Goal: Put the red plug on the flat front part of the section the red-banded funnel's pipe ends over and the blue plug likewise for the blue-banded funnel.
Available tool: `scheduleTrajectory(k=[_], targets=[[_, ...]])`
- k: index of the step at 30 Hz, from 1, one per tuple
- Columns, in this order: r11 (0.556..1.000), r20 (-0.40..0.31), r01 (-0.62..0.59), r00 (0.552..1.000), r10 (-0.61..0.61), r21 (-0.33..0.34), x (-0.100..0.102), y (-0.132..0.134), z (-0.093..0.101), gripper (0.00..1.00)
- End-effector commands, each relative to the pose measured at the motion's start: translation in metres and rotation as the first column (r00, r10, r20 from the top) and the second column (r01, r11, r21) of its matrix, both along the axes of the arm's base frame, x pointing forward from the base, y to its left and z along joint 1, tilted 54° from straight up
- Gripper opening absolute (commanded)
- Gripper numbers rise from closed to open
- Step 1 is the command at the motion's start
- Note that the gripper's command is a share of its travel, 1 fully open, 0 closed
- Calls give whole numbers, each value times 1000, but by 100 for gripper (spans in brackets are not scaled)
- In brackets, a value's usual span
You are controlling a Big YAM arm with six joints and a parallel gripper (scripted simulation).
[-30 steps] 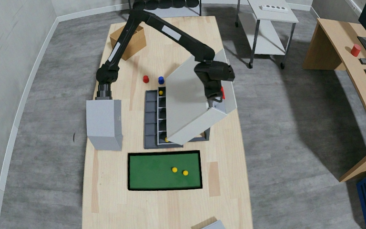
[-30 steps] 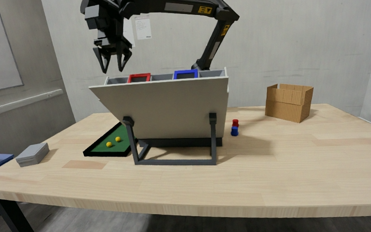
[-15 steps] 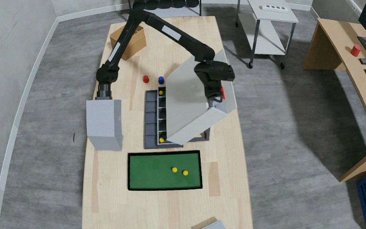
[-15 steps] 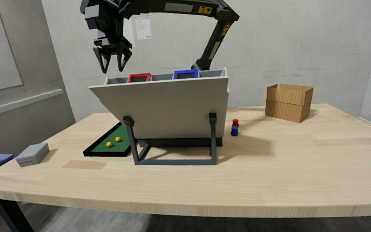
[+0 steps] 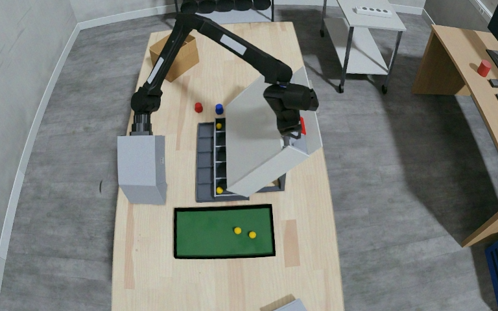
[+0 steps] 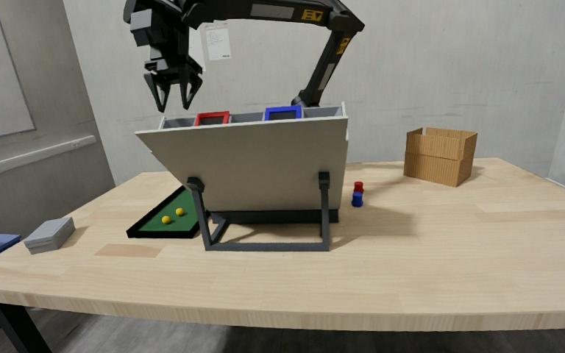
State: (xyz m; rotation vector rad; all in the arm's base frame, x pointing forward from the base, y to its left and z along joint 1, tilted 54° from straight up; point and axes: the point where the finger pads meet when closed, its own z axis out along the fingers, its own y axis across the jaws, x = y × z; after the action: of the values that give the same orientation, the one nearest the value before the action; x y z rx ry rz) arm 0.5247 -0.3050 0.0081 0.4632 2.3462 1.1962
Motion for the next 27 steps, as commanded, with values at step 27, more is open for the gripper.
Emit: scheduleTrajectory(k=[27], targets=[[999, 55, -2, 998, 5, -50, 1, -39, 29, 59]])
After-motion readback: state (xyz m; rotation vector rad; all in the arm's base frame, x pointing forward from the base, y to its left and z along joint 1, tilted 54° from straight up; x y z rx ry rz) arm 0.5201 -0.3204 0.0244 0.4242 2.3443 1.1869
